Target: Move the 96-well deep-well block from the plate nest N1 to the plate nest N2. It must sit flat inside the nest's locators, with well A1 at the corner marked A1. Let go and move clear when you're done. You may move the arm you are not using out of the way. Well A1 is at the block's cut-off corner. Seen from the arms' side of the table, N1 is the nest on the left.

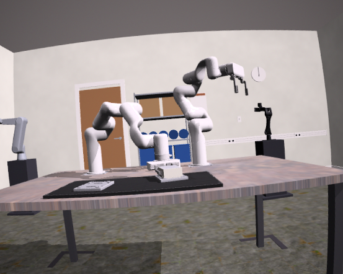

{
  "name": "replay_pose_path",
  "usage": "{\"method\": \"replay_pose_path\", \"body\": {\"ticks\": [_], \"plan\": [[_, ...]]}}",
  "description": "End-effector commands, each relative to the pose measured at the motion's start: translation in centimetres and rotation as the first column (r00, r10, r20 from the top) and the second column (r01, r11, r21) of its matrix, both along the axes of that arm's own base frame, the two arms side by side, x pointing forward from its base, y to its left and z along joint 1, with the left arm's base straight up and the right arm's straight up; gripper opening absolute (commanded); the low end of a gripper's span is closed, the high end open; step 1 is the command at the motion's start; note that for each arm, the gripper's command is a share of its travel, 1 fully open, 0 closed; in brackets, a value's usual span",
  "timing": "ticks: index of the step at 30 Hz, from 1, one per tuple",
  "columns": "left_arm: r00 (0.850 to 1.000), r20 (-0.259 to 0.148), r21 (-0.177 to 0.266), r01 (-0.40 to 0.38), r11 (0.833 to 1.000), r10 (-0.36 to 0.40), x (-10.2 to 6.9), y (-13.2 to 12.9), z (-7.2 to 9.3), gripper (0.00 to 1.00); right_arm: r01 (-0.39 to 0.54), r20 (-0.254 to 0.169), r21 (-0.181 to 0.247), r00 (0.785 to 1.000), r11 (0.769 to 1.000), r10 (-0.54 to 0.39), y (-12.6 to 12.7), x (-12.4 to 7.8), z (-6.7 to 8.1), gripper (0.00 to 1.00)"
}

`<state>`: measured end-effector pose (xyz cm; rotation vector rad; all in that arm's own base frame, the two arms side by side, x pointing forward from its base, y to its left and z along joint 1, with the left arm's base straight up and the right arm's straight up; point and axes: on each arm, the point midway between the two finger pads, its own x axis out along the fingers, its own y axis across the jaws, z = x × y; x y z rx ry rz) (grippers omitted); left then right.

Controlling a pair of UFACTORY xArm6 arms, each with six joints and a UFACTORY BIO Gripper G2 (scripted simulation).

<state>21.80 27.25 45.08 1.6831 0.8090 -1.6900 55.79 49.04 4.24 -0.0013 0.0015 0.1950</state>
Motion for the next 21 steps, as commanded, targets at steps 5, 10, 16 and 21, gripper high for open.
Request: {"method": "replay_pose_path", "body": {"ticks": [5, 10, 16, 21], "plan": [[1.000, 0.002, 0.002, 0.000, 1.000, 0.000, 0.0, 0.0, 0.1, 1.00, 0.000, 0.005, 0.005, 1.000, 1.000, 0.000, 0.1, 0.1, 0.8, 0.00], [1.000, 0.002, 0.002, 0.000, 1.000, 0.000, 0.0, 0.0, 0.1, 1.00, 0.000, 0.005, 0.005, 1.000, 1.000, 0.000, 0.1, 0.1, 1.1, 0.00], [1.000, 0.002, 0.002, 0.000, 1.000, 0.000, 0.0, 0.0, 0.1, 1.00, 0.000, 0.005, 0.005, 1.000, 1.000, 0.000, 0.1, 0.1, 1.5, 0.00], [1.000, 0.002, 0.002, 0.000, 1.000, 0.000, 0.0, 0.0, 0.1, 1.00, 0.000, 0.005, 0.005, 1.000, 1.000, 0.000, 0.1, 0.1, 1.7, 0.00]]}}
